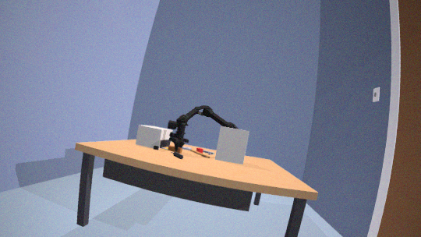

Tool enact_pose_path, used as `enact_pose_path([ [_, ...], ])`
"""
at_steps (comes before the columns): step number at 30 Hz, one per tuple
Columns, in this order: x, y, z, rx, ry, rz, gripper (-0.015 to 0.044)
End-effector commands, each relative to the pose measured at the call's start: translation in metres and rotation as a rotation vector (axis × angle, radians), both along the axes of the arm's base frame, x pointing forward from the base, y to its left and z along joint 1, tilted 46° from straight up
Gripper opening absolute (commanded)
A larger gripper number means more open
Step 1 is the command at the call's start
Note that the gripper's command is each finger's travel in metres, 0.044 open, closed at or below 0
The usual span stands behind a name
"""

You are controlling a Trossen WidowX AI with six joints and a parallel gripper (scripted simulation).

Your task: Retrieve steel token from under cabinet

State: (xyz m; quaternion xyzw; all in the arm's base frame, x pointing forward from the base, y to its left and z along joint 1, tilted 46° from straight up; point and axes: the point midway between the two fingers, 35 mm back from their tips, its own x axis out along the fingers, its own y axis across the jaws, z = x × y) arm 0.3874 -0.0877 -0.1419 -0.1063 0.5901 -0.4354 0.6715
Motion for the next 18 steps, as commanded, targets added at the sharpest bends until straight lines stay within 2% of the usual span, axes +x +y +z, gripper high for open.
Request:
enact_pose_path([
  [1, -0.007, 0.002, -0.003, -0.004, 0.003, -0.001, 0.0000],
  [18, -0.025, 0.010, -0.009, -0.004, 0.003, -0.001, 0.0000],
])
